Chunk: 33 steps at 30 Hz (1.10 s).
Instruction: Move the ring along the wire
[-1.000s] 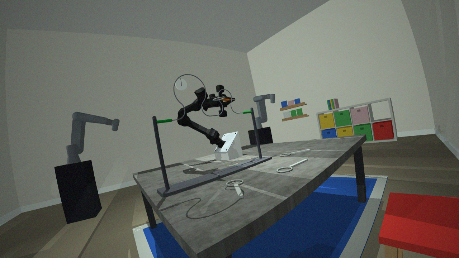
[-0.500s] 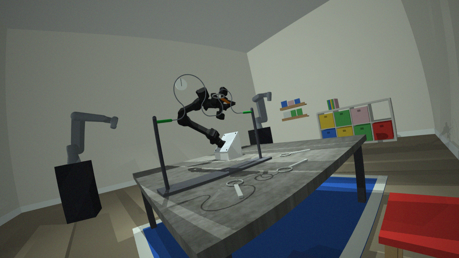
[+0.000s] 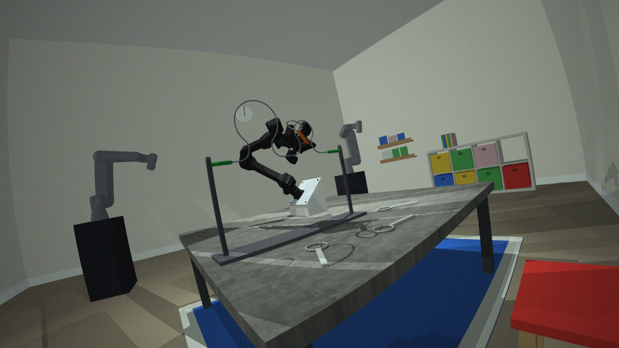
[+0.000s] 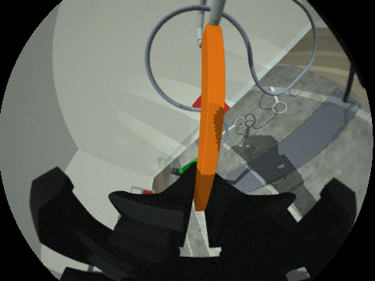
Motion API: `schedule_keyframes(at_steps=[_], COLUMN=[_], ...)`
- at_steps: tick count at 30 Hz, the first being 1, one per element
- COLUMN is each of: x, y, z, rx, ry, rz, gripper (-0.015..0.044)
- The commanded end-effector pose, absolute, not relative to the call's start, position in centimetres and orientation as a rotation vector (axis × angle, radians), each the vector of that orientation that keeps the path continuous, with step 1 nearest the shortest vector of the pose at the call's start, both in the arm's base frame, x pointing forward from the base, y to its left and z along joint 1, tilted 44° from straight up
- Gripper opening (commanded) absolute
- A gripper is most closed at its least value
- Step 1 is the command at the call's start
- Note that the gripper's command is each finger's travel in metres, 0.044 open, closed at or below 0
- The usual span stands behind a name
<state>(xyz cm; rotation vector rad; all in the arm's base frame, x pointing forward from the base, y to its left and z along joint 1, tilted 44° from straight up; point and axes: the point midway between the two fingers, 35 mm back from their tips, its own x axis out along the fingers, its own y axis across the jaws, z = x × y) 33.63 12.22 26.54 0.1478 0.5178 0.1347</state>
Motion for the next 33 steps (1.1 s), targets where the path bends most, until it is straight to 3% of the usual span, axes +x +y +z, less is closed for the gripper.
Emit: schedule_keyframes(at_steps=[1, 33], x=[33.7, 34.8], y=[11.6, 6.3], z=[26.3, 27.5], rx=[0.062, -0.655], ry=[0.509, 0.374], rz=[0.112, -0.089], gripper=[-0.015, -0.015])
